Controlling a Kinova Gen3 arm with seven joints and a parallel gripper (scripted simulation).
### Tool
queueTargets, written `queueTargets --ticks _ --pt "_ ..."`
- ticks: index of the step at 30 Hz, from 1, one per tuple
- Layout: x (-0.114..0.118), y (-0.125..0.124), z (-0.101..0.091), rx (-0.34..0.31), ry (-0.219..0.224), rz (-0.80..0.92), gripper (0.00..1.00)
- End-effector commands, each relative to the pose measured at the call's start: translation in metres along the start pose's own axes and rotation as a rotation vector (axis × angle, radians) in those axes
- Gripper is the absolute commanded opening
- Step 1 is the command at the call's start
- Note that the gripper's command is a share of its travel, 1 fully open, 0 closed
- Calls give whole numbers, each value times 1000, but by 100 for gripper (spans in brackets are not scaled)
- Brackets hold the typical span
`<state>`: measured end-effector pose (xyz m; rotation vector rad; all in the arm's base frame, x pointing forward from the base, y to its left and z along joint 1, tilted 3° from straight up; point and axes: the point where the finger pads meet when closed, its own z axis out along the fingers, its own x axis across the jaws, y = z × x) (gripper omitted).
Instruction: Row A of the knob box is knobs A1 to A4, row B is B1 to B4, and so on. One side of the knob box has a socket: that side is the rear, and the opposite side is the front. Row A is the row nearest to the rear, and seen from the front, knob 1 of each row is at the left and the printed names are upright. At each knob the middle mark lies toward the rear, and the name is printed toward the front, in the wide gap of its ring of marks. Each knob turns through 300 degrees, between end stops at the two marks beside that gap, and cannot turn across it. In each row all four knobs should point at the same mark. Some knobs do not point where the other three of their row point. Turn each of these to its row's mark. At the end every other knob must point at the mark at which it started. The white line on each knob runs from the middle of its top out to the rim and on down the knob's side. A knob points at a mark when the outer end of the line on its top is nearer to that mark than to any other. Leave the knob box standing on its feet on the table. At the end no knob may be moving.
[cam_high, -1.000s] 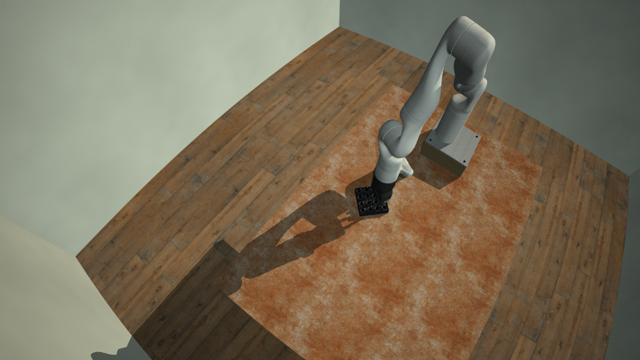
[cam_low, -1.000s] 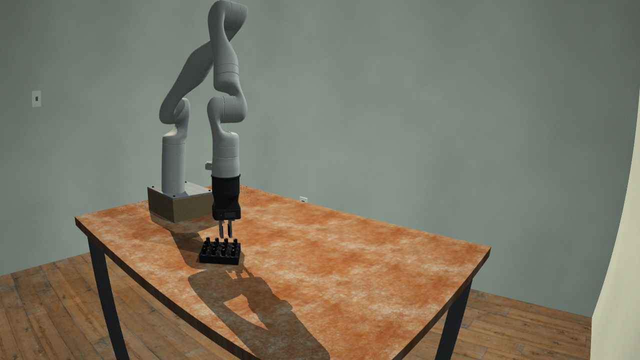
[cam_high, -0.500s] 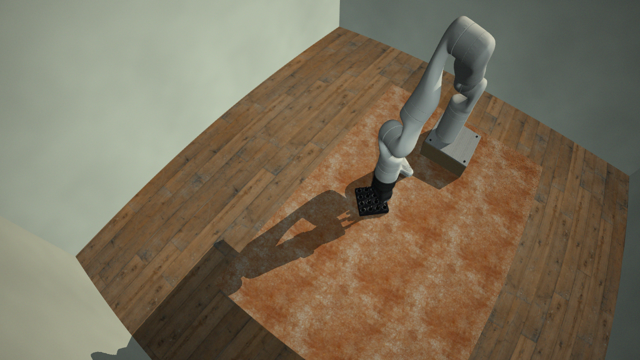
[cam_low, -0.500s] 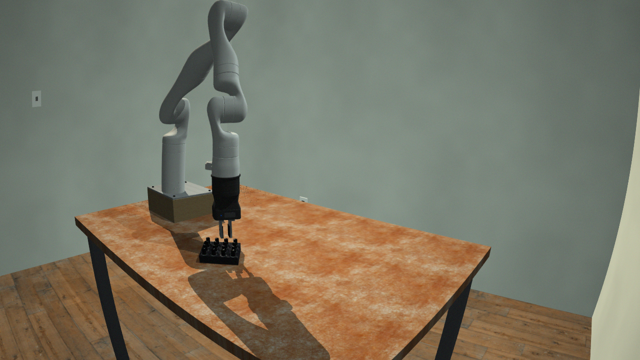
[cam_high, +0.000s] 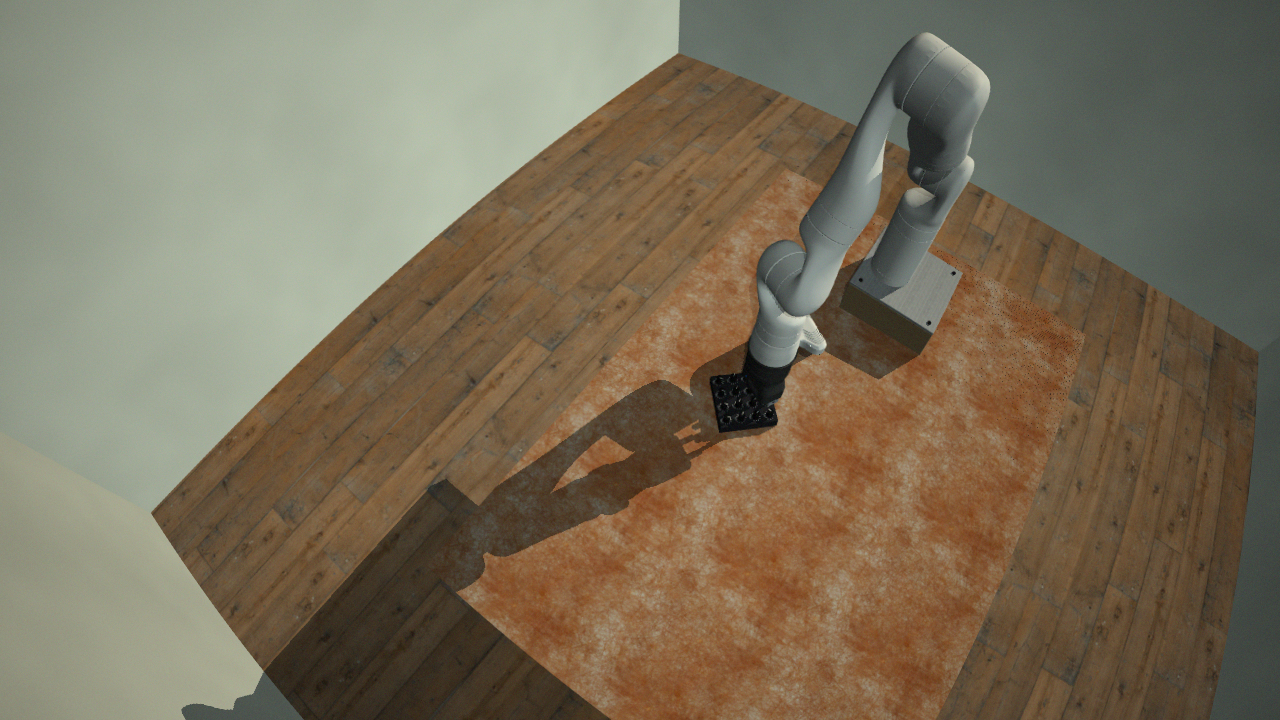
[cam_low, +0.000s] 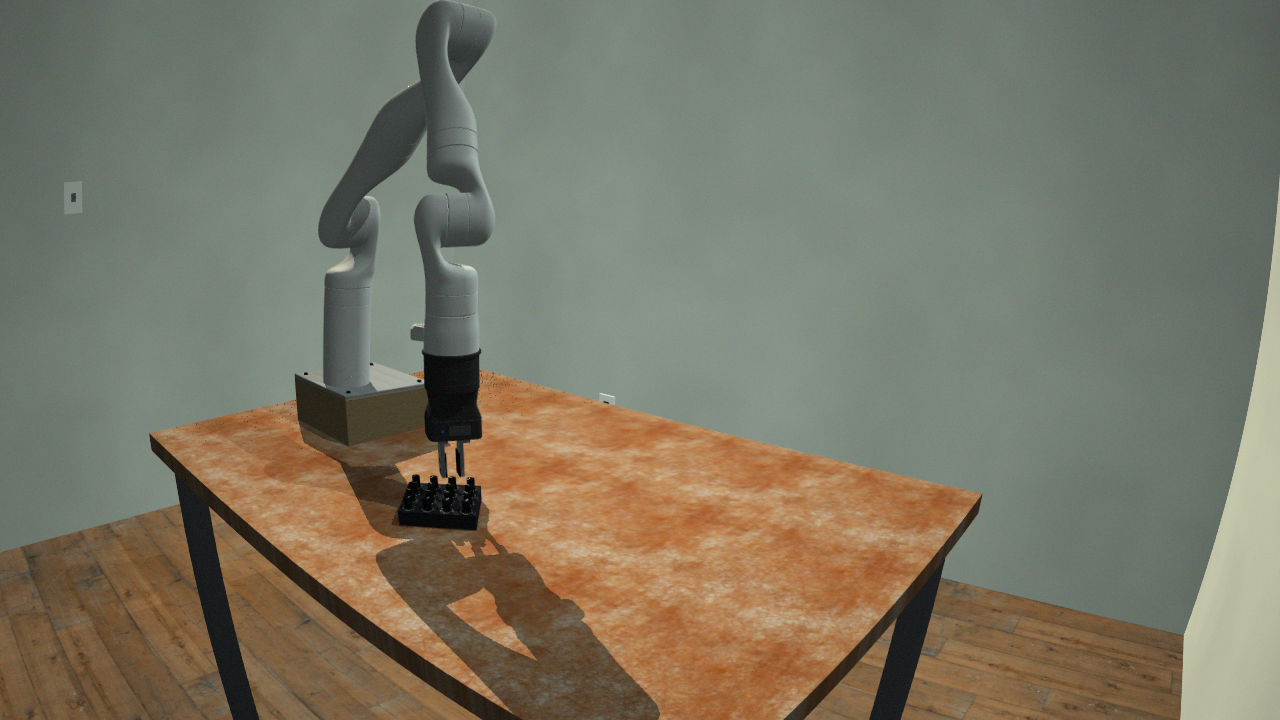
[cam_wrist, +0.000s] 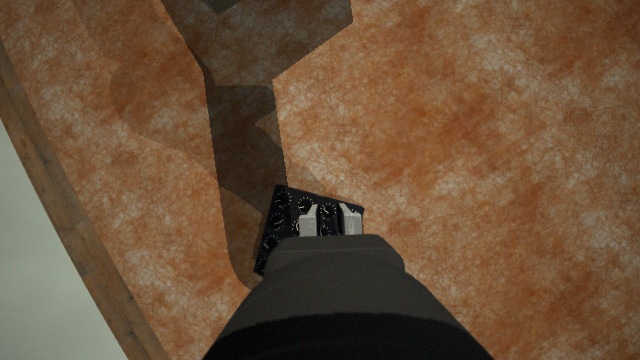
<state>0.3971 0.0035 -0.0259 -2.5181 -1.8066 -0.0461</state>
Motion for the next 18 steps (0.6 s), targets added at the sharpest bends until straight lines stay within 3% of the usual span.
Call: queueTargets --ticks 1,18 --pt "0 0 1 0 0 0 46" --pt "0 0 12 0 0 0 46"
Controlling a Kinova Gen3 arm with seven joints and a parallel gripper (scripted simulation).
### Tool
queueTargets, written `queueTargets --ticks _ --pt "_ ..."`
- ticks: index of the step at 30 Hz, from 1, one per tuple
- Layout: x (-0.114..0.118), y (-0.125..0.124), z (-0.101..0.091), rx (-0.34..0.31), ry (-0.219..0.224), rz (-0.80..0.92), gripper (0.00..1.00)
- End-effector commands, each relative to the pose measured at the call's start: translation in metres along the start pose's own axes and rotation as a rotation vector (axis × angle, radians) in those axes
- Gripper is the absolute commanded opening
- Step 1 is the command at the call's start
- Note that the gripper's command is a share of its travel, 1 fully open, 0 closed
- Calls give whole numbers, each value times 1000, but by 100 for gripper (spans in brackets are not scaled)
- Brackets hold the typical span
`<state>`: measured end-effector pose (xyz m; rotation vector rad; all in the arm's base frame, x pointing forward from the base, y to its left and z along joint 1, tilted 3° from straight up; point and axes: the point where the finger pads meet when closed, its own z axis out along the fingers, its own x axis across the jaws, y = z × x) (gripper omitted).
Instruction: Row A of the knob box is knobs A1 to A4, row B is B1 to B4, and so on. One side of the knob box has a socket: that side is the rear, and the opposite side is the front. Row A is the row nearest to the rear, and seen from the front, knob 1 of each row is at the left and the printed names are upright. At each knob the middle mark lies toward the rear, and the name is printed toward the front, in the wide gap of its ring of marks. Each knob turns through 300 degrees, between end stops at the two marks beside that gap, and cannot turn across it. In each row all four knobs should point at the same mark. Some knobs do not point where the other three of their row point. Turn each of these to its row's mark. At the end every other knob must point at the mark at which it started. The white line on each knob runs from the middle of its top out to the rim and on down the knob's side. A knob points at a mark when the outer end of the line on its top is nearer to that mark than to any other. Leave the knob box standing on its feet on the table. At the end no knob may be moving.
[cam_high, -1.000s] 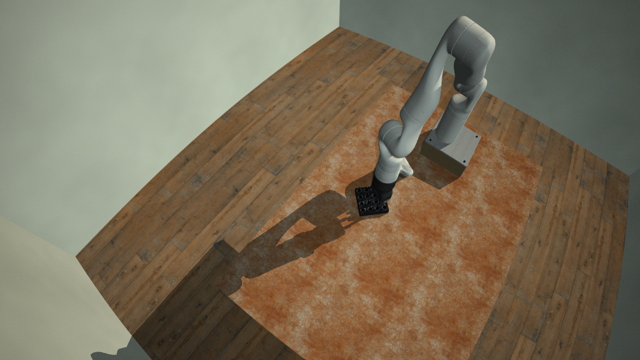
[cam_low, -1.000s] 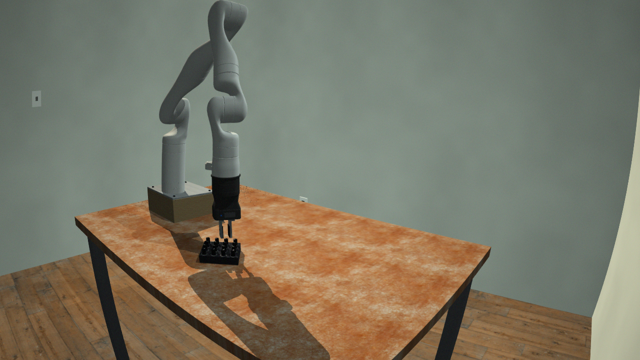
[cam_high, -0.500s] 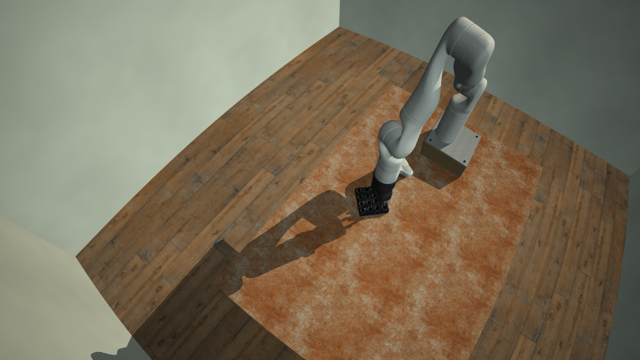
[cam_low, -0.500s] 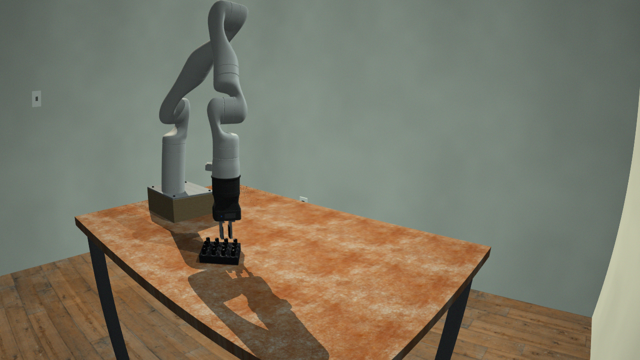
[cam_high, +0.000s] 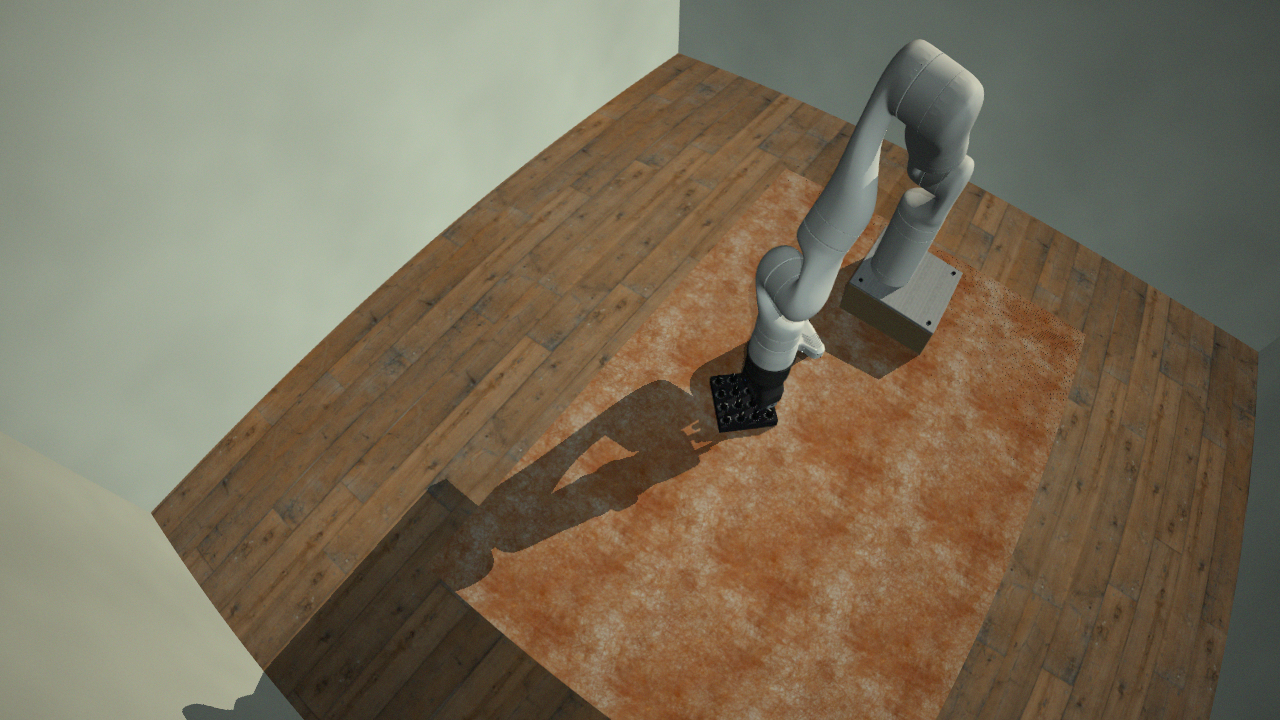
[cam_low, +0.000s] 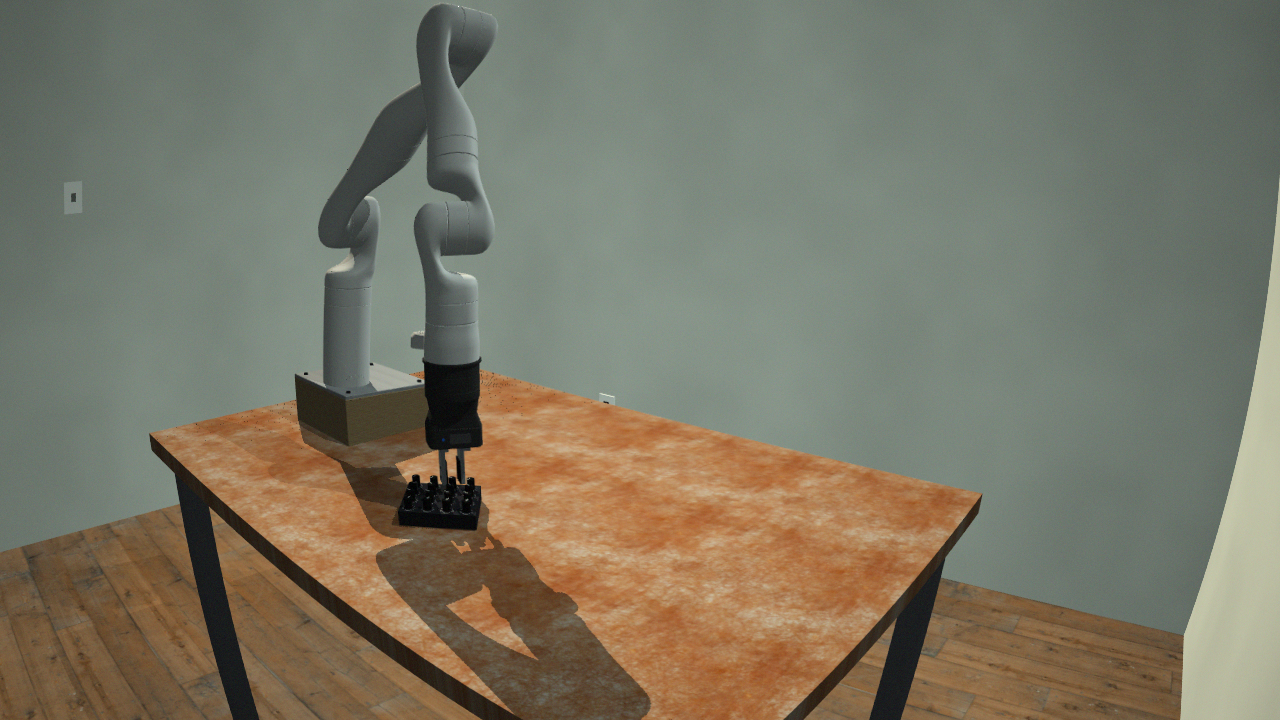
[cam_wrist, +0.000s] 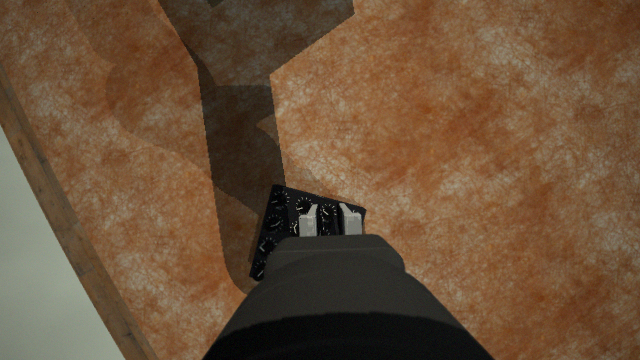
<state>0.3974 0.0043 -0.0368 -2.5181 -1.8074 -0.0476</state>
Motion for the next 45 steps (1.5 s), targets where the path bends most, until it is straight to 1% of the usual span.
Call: queueTargets --ticks 1,39,40,45 --pt "0 0 1 1 0 1 46" --pt "0 0 1 1 0 1 46" --pt "0 0 1 1 0 1 30" --pt "0 0 1 1 0 1 30"
